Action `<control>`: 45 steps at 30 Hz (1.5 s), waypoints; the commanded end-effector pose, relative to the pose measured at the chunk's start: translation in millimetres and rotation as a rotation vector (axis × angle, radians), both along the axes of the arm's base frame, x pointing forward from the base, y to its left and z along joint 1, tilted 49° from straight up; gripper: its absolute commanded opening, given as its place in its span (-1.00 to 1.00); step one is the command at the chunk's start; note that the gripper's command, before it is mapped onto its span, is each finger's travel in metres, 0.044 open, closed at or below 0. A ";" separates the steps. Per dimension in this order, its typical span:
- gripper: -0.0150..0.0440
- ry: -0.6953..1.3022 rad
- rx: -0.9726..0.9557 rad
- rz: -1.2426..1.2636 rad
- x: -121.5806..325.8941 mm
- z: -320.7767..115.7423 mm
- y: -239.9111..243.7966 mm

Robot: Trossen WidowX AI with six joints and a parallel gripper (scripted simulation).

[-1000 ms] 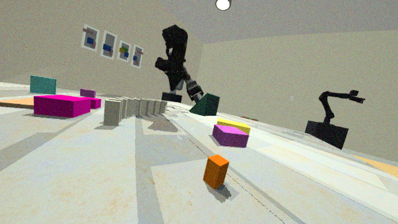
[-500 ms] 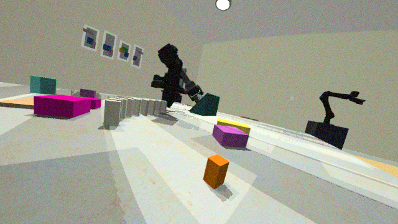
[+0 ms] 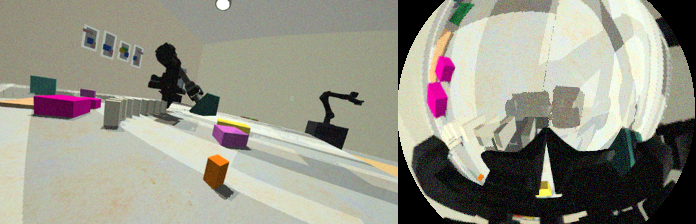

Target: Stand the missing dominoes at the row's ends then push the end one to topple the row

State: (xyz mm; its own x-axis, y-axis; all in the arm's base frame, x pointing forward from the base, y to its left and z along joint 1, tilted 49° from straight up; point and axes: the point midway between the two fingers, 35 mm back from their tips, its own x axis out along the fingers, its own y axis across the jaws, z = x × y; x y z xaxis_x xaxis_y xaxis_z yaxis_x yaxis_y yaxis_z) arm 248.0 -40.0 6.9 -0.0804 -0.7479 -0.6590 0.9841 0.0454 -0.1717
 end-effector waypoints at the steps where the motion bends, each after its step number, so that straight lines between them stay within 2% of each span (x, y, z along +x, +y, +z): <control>1: -0.49 -0.003 -0.001 0.003 10.1 -0.8 0.2; 10: -0.49 -0.006 0.004 0.002 15.3 -2.9 2.3; 15: -0.49 -0.005 0.079 0.047 22.3 -5.1 31.0; 23: -0.49 -0.004 0.004 0.004 44.8 31.0 46.0; 45: -0.49 -0.004 0.001 0.003 45.5 32.3 46.5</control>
State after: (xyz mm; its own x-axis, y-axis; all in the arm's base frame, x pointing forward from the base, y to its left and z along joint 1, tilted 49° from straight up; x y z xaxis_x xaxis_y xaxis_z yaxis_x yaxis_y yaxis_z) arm 292.8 6.7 38.3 -0.0769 -0.7450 -0.6626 0.9838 0.0513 -0.1719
